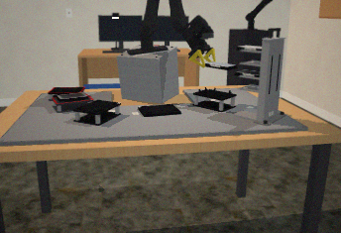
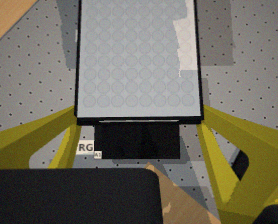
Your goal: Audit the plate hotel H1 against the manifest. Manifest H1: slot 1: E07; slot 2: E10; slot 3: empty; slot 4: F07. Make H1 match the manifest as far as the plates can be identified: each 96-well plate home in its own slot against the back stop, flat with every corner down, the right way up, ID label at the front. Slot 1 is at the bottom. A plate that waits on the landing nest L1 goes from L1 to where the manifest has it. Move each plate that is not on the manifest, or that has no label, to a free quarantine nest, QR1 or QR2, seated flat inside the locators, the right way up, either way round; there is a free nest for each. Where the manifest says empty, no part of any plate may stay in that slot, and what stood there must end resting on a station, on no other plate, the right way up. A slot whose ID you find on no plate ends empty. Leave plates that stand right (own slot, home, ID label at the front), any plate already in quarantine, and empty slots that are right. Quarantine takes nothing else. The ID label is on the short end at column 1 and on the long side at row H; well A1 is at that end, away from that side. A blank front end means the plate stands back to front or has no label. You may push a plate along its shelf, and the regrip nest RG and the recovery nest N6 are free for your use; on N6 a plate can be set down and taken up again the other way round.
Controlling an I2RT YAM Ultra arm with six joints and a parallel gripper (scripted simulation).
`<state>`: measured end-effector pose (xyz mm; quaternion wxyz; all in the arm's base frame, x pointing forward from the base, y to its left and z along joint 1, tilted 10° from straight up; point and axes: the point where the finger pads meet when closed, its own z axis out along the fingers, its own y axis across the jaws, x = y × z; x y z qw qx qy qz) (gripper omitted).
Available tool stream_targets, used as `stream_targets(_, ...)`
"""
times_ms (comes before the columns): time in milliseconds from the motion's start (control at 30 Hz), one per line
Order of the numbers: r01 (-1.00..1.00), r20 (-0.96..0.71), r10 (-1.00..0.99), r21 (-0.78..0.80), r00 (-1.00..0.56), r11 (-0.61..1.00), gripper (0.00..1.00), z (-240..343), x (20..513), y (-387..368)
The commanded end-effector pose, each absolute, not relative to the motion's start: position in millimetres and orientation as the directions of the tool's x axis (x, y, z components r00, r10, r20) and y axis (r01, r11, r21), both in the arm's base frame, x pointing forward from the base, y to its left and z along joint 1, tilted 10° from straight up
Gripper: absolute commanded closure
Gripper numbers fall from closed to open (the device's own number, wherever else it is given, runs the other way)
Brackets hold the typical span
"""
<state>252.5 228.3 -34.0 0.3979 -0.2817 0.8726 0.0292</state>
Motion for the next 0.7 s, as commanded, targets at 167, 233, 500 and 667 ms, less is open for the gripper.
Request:
stream_targets(167,-0.517,-0.726,-0.461,-0.17,-0.51,0.839,0.14,-41,254,228)
stream_targets(233,-0.513,-0.734,-0.453,-0.165,-0.507,0.842,0.14,-40,258,231)
stream_targets(500,-0.505,-0.77,-0.419,-0.147,-0.481,0.85,0.14,-29,268,240)
stream_targets(667,-0.511,-0.741,-0.446,-0.161,-0.503,0.844,0.14,-49,262,232)
